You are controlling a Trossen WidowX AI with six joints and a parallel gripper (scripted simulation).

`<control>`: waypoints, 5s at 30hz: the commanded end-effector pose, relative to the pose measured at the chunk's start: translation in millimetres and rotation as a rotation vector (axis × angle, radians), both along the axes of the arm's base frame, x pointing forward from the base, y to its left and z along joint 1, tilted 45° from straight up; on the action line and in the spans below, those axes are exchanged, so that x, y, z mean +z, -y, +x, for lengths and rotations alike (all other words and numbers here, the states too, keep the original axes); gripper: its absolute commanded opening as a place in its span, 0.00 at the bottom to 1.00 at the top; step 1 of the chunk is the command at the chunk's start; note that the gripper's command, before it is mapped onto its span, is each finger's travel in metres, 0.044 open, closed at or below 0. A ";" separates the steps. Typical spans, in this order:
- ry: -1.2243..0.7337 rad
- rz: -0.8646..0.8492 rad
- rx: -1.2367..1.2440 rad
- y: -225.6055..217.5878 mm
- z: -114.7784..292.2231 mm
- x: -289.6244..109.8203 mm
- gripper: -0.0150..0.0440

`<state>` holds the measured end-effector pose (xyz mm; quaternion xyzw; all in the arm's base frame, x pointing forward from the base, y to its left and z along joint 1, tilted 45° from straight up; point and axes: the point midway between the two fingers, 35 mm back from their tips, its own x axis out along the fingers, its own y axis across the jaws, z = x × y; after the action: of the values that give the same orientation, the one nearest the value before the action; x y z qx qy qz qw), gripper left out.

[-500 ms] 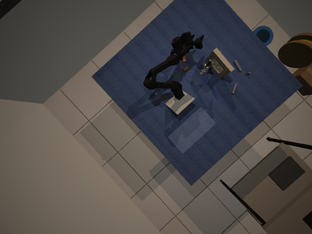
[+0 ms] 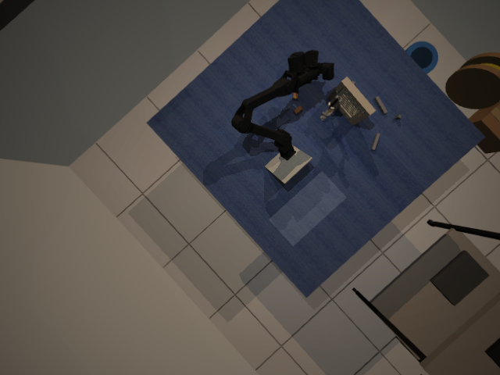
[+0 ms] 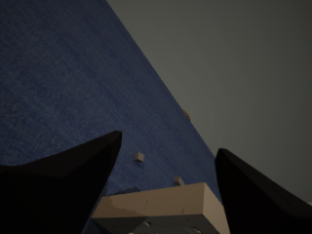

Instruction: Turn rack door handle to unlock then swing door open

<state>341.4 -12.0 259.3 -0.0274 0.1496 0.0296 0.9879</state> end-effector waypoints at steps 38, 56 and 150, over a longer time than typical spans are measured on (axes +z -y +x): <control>-0.872 0.417 0.244 85.8 -15.2 -108.1 0.74; -0.954 0.783 0.317 113.8 -29.7 -105.0 0.74; -0.695 -0.018 1.111 64.2 -17.7 -151.5 0.28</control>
<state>323.9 -76.3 108.2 -0.0333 0.4709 0.5005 0.7257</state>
